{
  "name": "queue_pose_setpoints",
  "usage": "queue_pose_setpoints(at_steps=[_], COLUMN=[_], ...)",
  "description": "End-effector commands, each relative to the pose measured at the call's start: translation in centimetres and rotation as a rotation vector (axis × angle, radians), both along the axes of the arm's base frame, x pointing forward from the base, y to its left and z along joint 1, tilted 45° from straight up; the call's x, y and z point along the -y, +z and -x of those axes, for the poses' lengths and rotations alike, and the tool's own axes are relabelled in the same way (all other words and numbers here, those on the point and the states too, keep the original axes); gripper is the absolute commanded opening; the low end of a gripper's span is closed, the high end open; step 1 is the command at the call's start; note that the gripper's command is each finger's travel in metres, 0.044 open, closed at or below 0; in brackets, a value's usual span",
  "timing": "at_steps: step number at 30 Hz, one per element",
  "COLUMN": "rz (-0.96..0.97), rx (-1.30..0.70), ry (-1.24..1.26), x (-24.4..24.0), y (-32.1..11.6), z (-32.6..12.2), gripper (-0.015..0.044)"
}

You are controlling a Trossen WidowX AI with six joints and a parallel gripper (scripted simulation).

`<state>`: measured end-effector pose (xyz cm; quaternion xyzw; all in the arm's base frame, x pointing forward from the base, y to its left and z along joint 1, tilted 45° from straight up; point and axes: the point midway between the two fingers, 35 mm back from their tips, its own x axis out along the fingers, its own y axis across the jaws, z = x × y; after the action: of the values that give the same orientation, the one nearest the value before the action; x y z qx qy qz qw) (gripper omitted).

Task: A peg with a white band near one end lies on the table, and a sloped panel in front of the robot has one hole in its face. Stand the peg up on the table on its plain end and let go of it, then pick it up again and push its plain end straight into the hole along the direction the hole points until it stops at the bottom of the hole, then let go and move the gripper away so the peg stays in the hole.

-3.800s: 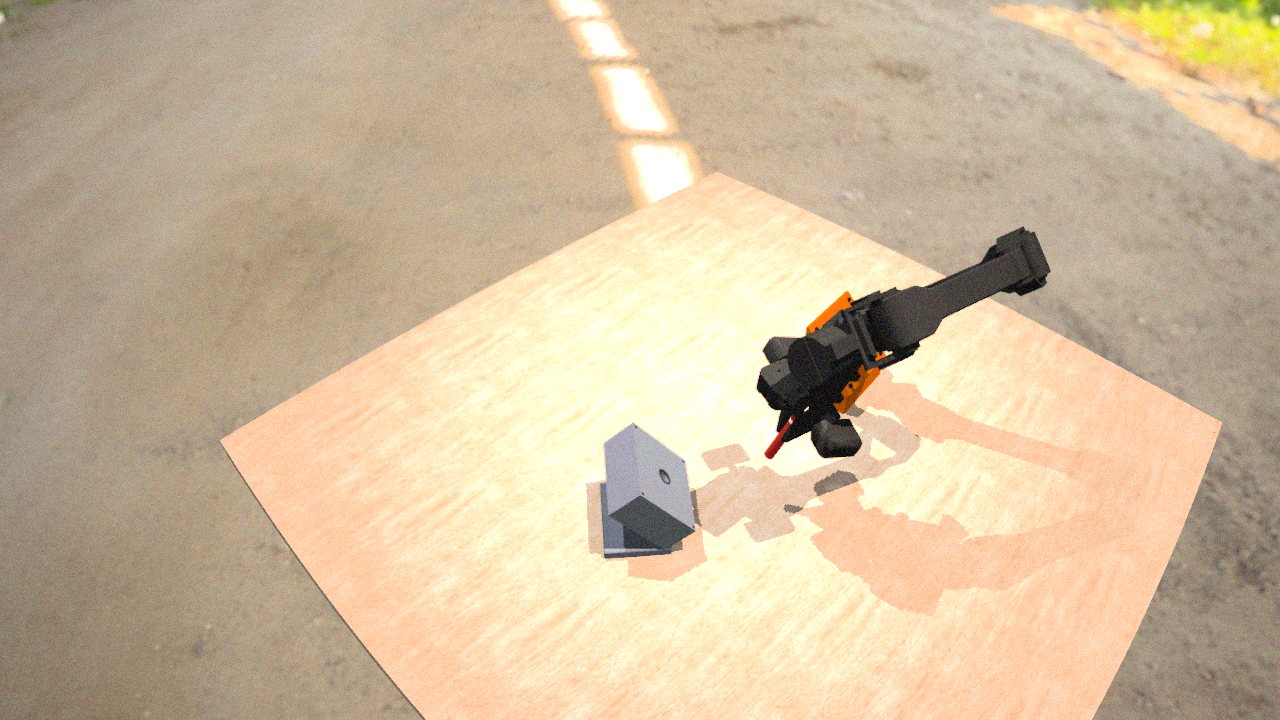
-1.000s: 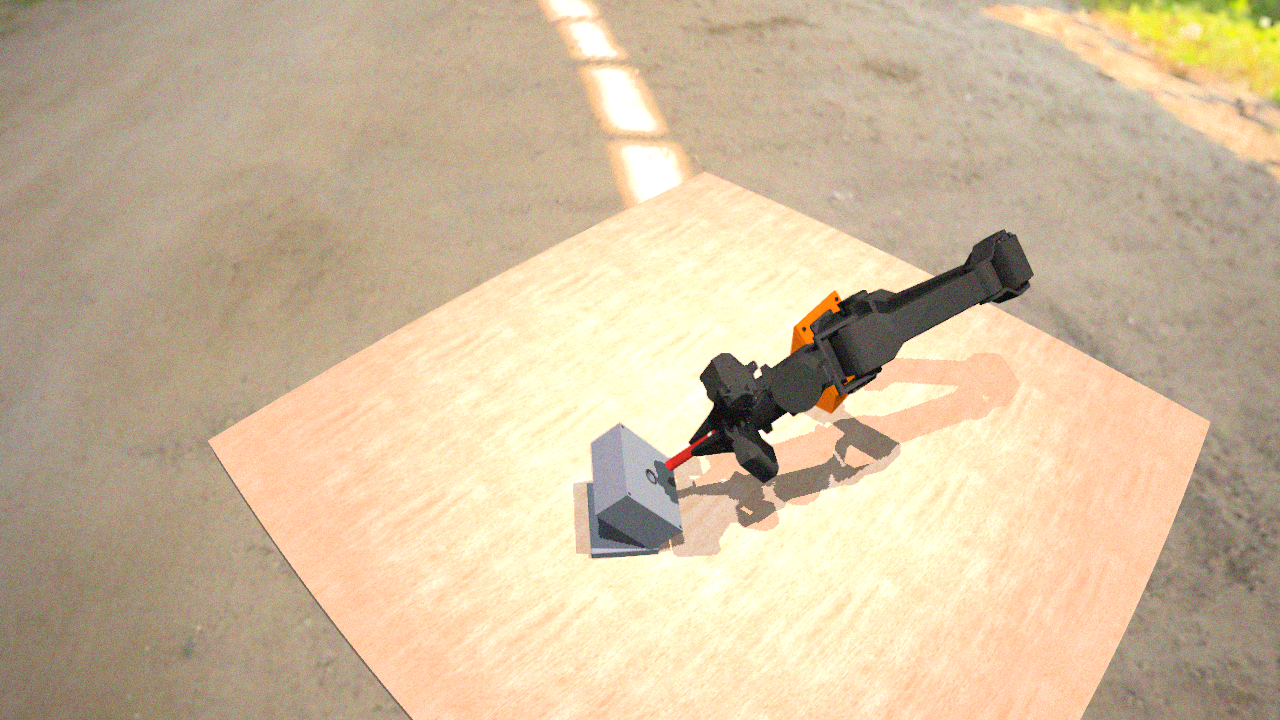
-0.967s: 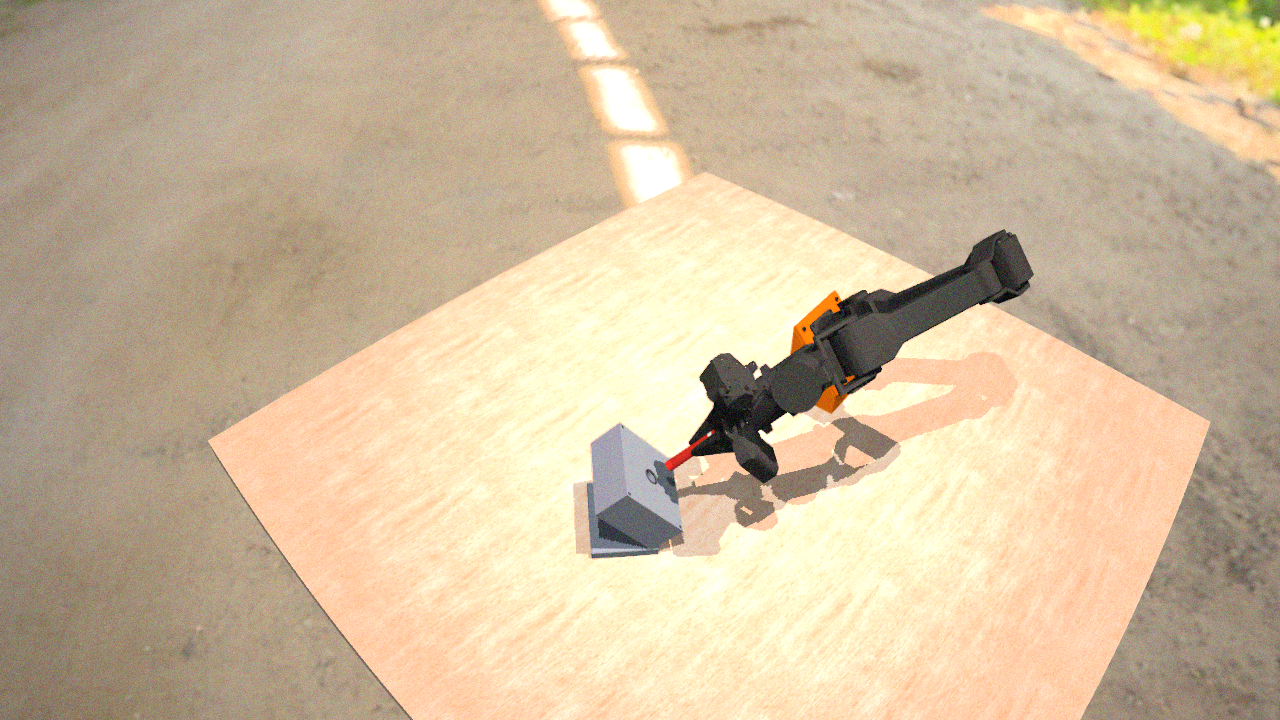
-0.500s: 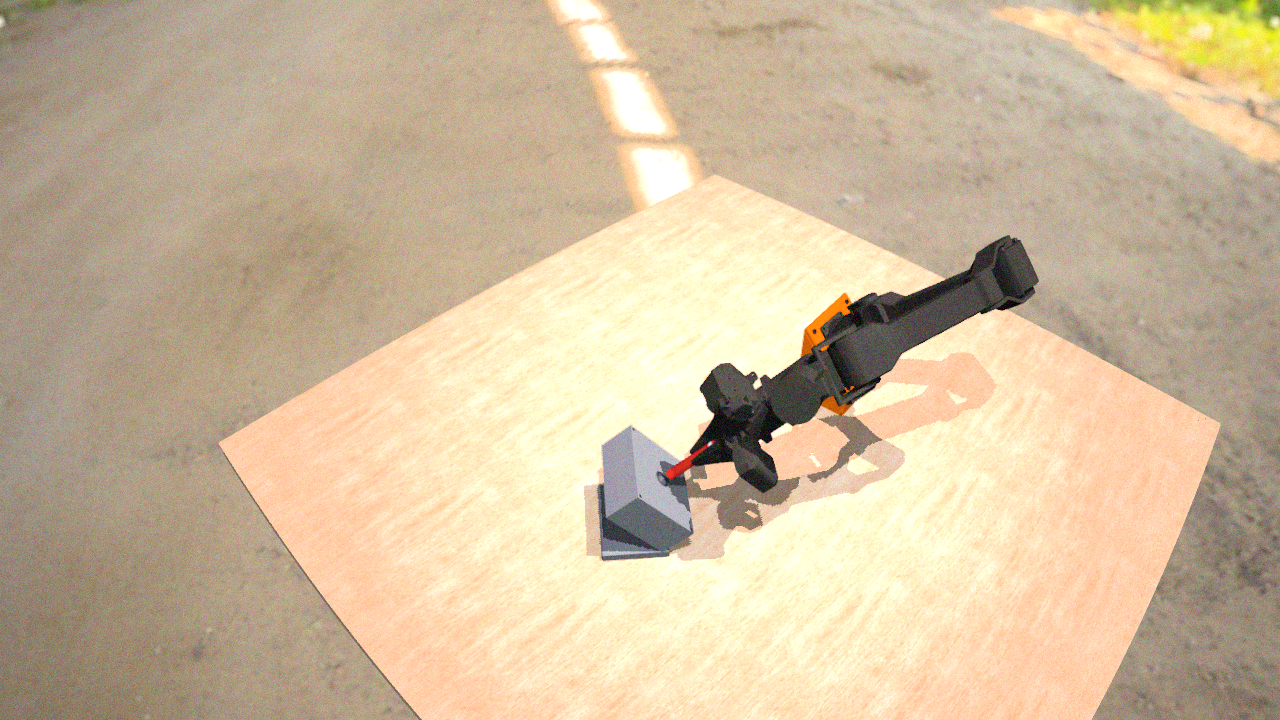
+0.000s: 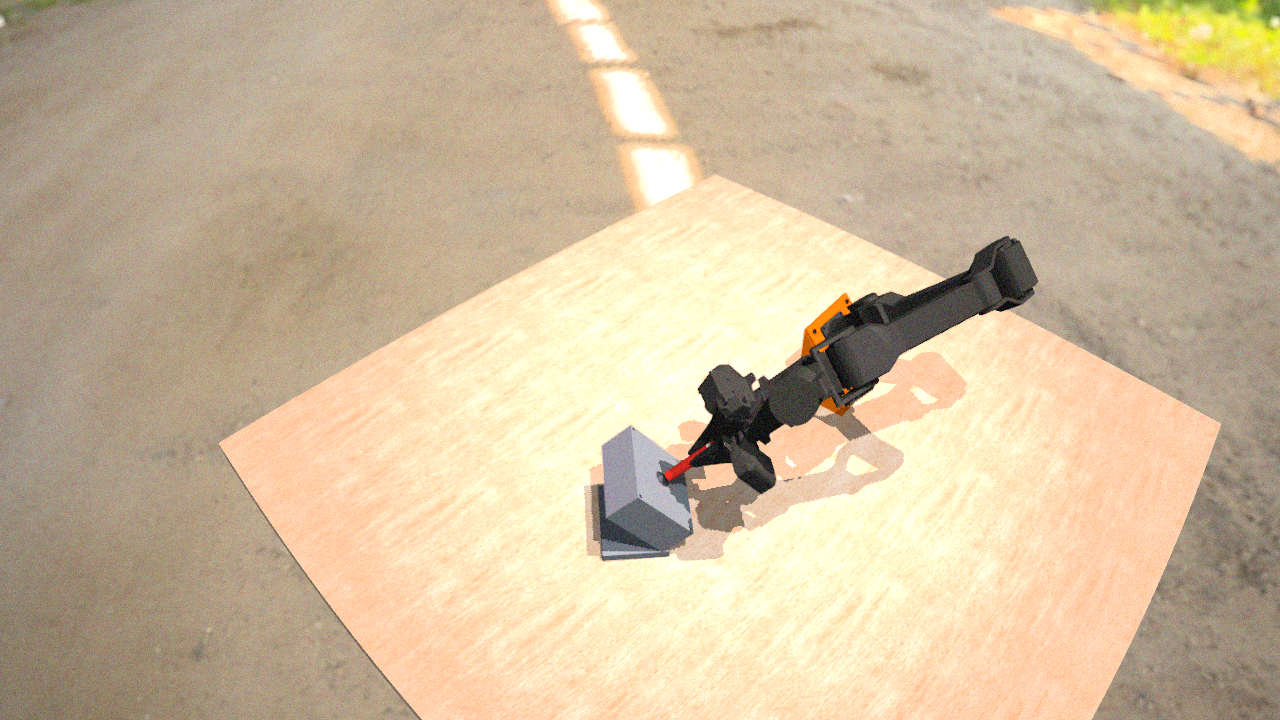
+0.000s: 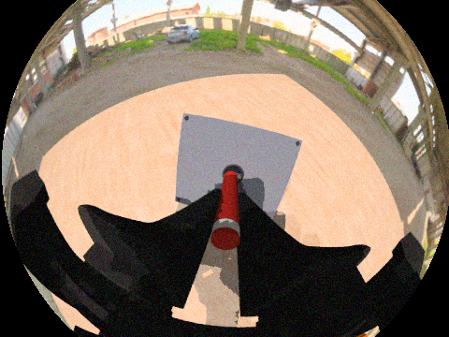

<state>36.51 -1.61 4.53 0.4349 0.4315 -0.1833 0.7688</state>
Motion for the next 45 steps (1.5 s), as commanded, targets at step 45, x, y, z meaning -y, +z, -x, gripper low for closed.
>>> queue_pose_setpoints(at_steps=[45], rz=[0.0], rx=[-0.002], ry=[0.0], x=[-0.1], y=[-2.1], z=[-1.0], gripper=[0.0])
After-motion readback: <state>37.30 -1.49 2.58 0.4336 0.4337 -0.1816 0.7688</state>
